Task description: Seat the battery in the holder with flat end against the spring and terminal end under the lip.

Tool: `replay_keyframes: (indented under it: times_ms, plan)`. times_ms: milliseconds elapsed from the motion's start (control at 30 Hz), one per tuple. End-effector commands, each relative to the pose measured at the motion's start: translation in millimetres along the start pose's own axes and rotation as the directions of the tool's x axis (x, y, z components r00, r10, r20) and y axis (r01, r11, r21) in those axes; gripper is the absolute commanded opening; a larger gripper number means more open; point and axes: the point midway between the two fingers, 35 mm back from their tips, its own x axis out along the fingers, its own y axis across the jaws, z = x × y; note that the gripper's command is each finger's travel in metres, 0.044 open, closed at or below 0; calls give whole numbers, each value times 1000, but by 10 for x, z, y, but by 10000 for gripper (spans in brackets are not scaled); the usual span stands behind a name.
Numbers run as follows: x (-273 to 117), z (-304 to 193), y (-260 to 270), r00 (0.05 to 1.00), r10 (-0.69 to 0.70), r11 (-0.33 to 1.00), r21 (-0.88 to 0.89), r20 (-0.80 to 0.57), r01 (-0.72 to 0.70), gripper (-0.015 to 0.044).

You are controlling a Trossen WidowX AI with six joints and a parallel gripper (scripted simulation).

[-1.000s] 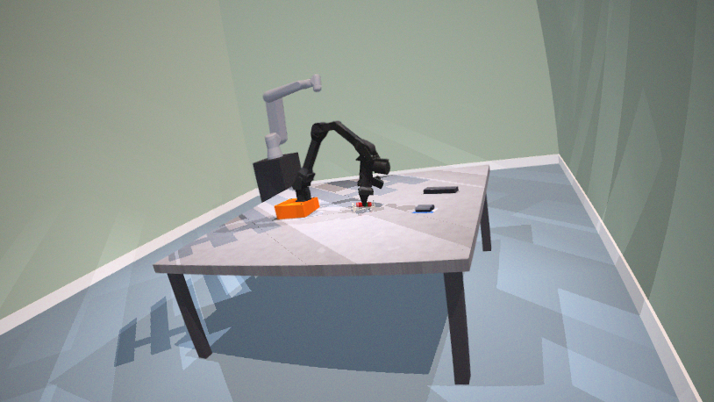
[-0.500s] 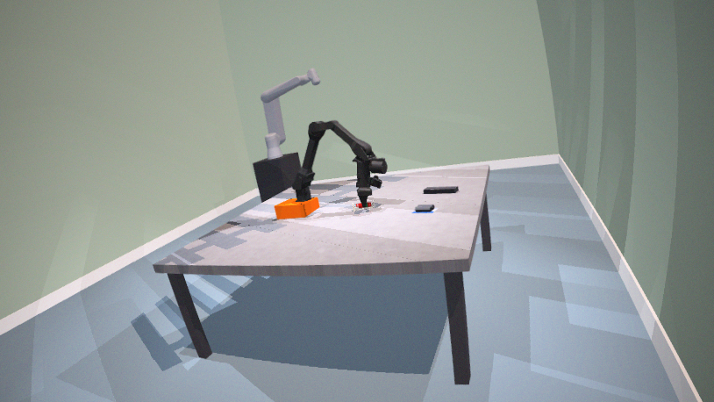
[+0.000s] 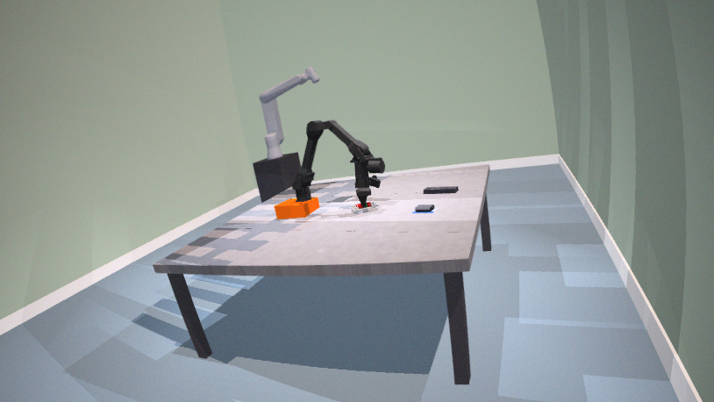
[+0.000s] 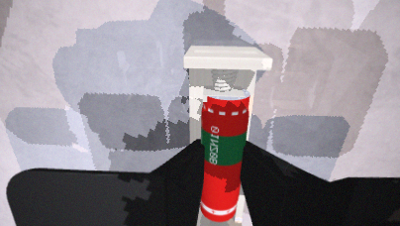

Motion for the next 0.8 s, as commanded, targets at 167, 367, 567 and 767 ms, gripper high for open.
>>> replay_keyframes:
  times_ms: [167, 367, 567, 767]
  plan:
    - [8, -54, 9, 1000, 2, 1000, -6, 12, -2, 62]
    - [16, -95, 11, 1000, 0, 1000, -7, 16, 0, 62]
    - [18, -105, 12, 1000, -1, 1000, -7, 17, 1, 62]
    - [17, -104, 13, 1000, -4, 1000, -7, 17, 4, 62]
